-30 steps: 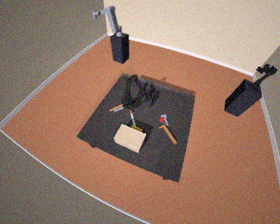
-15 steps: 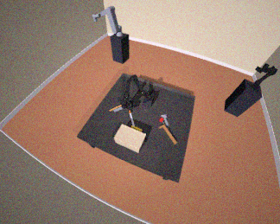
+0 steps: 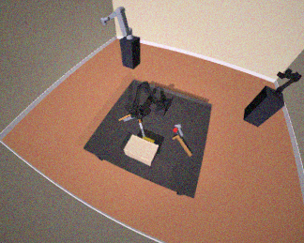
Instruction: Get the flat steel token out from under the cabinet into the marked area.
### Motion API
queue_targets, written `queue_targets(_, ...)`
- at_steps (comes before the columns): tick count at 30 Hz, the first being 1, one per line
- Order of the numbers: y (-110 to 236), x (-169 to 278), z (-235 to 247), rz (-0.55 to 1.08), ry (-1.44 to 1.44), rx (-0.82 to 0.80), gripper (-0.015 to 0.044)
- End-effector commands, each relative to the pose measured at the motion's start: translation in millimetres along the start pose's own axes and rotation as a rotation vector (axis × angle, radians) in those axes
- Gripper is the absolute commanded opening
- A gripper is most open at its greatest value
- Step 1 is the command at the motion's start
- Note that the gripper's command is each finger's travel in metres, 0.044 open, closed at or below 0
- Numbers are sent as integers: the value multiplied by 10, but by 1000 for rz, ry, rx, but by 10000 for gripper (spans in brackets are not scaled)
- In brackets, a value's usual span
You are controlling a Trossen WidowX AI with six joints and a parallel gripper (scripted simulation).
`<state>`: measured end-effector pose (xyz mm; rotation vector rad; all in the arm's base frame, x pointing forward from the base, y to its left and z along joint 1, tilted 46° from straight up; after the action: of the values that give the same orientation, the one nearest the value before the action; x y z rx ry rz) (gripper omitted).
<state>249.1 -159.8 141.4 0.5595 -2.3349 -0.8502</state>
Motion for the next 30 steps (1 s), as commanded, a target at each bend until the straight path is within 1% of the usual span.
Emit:
queue_targets(1, 11, -3, -71, -5, -1, 5, 0)
queue_targets(30, 16, 43, -326, -5, 0, 7, 0)
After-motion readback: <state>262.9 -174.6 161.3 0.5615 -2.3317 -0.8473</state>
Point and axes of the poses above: the point midway between the two fingers, 35 mm back from their tips, its own y axis back along the fingers, its own z axis across the jaws, x = y × z, the point moved 2 cm from there along y, back along the fingers, and after that the axes turned 4 degrees about -y, right-handed, at the moved point
